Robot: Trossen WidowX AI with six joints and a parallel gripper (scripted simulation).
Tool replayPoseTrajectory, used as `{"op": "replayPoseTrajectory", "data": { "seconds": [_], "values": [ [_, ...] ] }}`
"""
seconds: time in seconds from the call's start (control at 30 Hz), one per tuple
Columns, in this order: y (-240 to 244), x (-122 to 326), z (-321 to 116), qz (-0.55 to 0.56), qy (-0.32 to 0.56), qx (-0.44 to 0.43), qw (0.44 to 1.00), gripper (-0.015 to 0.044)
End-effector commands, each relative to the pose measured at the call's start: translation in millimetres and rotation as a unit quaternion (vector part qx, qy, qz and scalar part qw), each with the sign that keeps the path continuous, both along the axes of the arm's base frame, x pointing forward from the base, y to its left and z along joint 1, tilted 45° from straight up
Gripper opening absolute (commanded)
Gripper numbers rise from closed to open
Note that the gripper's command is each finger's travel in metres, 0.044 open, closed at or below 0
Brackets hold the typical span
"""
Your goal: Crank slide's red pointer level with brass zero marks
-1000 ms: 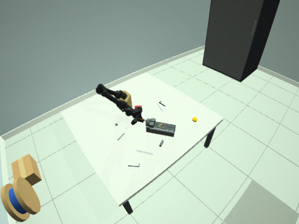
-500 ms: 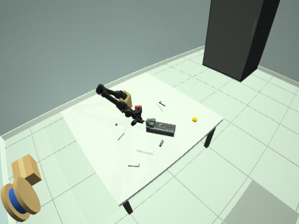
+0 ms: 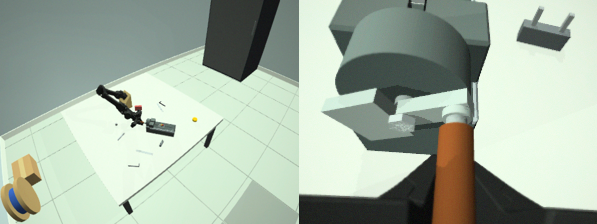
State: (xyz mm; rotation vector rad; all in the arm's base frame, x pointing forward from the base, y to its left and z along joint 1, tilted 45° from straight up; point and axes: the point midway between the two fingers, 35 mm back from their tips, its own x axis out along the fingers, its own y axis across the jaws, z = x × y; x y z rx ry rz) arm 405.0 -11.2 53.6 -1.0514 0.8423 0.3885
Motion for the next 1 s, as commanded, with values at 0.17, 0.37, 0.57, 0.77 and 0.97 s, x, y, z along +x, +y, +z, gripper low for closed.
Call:
{"op": "replayPoseTrajectory", "data": {
  "seconds": [0.17, 0.37, 0.57, 0.77, 0.97],
  "values": [
    [-13, 5, -8, -0.004, -0.002, -0.002, 1.000, 0.0000],
    [-18, 5, -15, -0.004, -0.002, -0.002, 1.000, 0.0000],
    [-21, 4, -21, -0.004, -0.001, -0.002, 1.000, 0.0000],
    [-22, 3, -27, -0.004, -0.001, -0.002, 1.000, 0.0000],
    [-23, 1, -32, -0.004, -0.001, -0.002, 1.000, 0.0000]
  ]
}}
